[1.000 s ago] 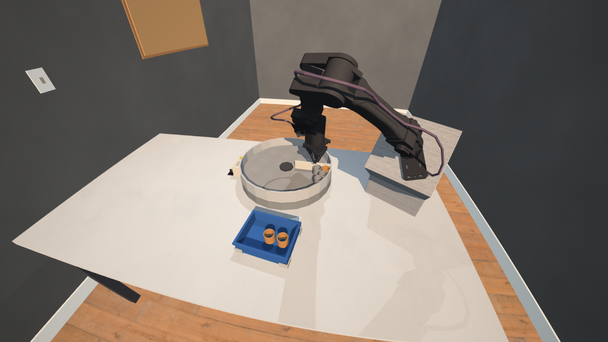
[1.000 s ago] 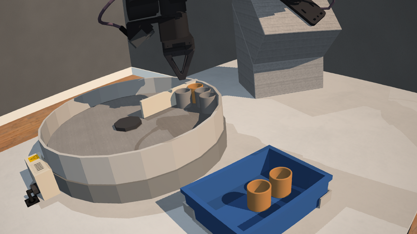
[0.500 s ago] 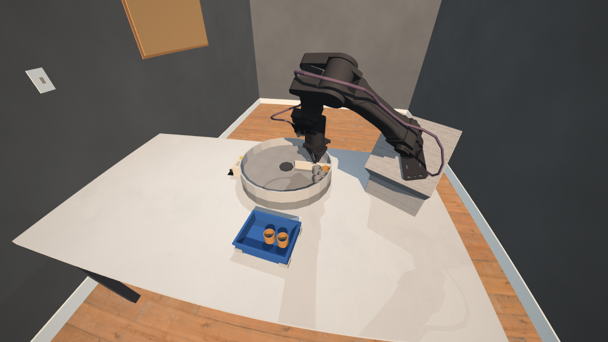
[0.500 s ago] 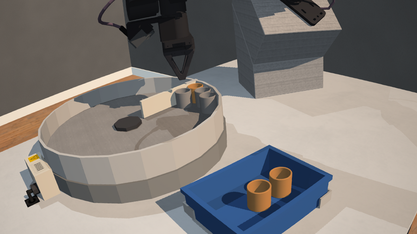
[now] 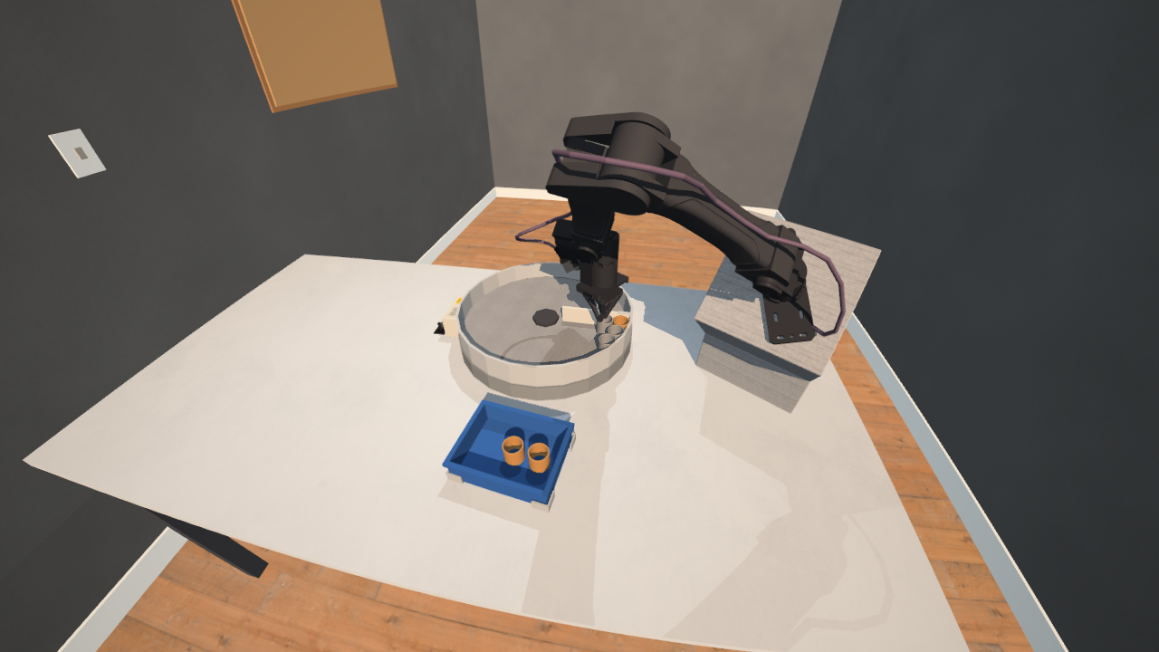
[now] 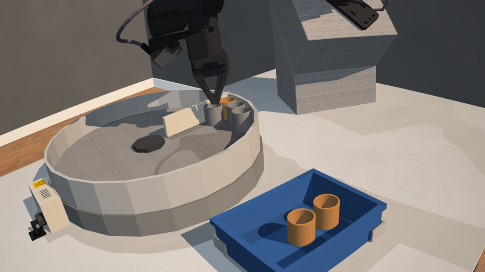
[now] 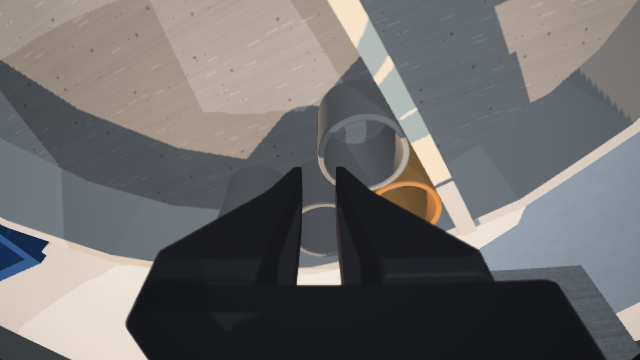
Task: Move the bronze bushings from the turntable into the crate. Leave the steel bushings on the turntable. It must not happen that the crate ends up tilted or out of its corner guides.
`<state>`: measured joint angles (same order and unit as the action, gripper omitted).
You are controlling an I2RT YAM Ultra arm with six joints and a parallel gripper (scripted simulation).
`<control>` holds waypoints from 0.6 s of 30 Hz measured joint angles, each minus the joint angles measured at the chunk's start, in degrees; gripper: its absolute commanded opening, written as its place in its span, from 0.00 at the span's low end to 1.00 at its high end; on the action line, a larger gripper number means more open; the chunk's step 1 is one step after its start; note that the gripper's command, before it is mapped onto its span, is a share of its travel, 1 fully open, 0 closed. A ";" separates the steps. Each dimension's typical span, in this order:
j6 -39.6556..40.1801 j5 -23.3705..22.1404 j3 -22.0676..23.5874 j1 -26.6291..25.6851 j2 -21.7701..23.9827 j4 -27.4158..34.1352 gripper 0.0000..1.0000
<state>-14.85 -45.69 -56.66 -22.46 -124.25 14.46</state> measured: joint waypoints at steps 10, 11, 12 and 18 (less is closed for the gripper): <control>-0.92 0.13 -0.02 -0.15 -0.02 -1.55 0.15; -0.92 0.13 -0.02 -0.15 -0.02 -1.60 0.15; -0.92 0.13 -0.02 -0.15 -0.02 -1.64 0.15; -0.92 0.13 -0.02 -0.15 -0.02 -1.73 0.15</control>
<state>-15.77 -45.56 -56.69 -22.61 -124.27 12.73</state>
